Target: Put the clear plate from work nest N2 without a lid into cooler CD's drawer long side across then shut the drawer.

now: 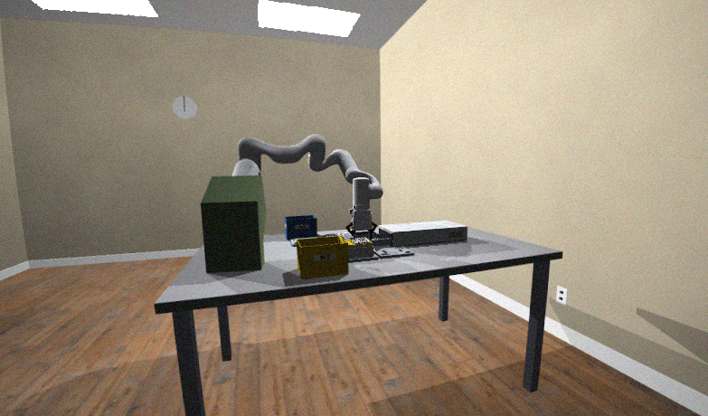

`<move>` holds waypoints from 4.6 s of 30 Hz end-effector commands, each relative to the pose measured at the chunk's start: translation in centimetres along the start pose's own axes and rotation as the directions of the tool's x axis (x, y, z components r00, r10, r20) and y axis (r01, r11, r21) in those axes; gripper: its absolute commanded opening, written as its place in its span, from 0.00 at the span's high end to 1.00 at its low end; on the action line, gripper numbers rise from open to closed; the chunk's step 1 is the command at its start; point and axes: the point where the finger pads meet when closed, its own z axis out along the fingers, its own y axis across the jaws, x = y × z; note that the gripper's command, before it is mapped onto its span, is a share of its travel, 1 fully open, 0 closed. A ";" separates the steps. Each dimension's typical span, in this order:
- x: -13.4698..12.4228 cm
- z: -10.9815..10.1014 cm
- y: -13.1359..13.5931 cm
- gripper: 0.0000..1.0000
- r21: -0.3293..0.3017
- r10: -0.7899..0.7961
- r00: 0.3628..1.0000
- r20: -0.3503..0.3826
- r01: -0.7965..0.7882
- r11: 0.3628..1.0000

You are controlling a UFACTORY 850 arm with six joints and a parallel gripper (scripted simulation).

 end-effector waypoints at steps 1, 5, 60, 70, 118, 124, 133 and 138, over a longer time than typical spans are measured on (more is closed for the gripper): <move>0.0 -0.1 0.1 1.00 -0.001 0.000 1.000 0.000 0.000 1.000; 0.0 -0.1 0.1 1.00 -0.001 0.000 1.000 0.000 0.000 1.000; 0.0 0.0 0.1 0.00 -0.001 0.000 1.000 0.000 0.000 1.000; 0.0 0.0 0.1 0.00 -0.001 0.000 1.000 0.000 0.000 1.000; 0.0 -6.8 0.1 0.00 -0.001 0.000 1.000 0.000 0.000 1.000; 0.0 -7.8 0.1 0.00 -0.001 0.000 1.000 0.000 0.000 1.000; 0.0 -9.3 0.1 0.00 -0.001 0.000 1.000 0.000 0.000 1.000; 0.0 -9.8 0.1 0.00 -0.001 0.000 1.000 0.000 0.000 1.000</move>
